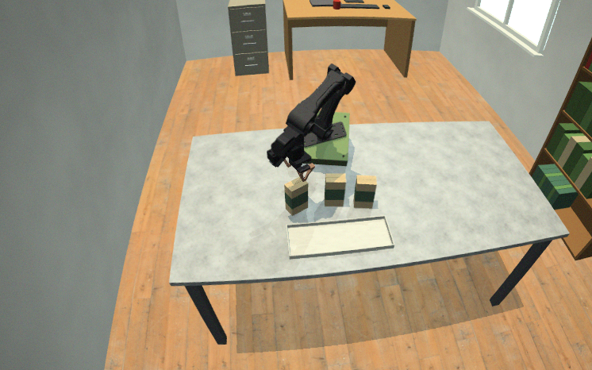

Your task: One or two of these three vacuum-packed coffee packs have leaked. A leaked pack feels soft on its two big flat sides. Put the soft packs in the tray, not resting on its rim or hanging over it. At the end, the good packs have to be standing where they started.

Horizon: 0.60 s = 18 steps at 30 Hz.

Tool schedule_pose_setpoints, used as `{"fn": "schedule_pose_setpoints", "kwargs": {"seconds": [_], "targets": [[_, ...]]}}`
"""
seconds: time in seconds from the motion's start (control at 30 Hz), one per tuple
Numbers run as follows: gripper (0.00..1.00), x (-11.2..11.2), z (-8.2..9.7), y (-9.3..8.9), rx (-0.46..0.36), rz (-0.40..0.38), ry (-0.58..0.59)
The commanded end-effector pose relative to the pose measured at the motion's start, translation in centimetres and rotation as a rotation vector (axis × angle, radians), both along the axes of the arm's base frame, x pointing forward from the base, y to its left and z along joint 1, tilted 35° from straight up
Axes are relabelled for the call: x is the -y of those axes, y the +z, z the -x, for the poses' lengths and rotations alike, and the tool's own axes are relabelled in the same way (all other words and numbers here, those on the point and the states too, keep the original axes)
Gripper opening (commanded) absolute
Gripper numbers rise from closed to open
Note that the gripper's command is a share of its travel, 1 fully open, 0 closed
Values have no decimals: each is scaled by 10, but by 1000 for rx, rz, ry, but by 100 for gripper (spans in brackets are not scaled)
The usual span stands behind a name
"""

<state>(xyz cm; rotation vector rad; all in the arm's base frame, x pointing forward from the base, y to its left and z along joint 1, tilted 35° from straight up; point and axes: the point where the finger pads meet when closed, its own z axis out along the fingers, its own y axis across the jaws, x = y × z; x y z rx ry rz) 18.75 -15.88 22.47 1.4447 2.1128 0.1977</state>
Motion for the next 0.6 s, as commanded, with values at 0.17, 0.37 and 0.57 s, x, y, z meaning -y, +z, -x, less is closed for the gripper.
{"fn": "schedule_pose_setpoints", "kwargs": {"seconds": [0.17, 0.37, 0.57], "targets": [[77, 5, 0, 11, 16, 15, -10], [77, 5, 0, 11, 16, 15, -10], [77, 5, 0, 11, 16, 15, -10]]}}
